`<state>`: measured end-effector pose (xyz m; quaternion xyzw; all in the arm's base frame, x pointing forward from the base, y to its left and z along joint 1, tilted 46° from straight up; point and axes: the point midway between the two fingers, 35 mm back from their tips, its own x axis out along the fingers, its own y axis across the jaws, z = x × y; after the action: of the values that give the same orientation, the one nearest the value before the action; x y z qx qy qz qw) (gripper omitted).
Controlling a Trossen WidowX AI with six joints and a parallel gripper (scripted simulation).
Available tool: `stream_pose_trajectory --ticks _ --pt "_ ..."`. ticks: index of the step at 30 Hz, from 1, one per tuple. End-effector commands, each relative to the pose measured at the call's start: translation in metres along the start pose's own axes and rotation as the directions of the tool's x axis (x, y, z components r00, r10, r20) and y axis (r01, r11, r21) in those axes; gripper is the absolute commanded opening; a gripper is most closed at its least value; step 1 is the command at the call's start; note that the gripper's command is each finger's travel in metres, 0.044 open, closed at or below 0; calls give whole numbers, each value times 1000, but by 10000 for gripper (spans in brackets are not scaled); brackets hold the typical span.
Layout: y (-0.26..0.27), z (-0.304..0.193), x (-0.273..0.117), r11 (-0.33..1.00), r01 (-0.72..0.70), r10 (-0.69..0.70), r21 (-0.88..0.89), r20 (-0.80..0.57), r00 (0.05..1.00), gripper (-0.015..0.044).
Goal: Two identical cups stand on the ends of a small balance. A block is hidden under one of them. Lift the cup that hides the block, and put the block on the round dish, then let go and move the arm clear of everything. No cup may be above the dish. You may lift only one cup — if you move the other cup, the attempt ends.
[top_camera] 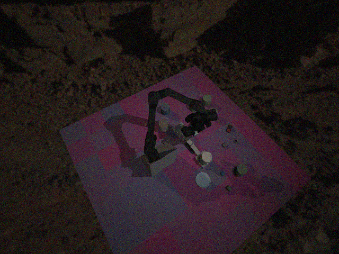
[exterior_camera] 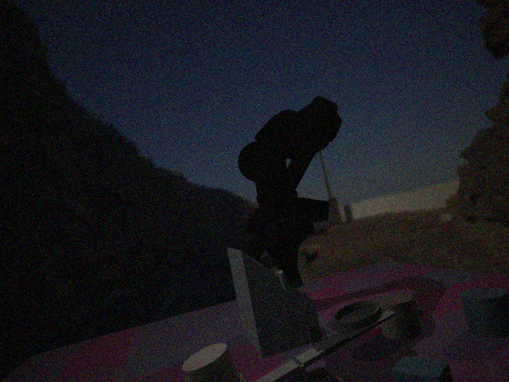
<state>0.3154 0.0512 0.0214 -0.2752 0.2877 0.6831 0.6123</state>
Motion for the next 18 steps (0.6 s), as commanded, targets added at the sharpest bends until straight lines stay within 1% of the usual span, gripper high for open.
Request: stream_pose_trajectory --ticks 1,9,18 --pt "-5 -41 6 1000 5 -5 3 -12 1000 0" --pt "0 -112 22 1000 7 -7 12 -17 1000 0" --pt "21 -184 47 1000 -1 1 3 -12 1000 0"
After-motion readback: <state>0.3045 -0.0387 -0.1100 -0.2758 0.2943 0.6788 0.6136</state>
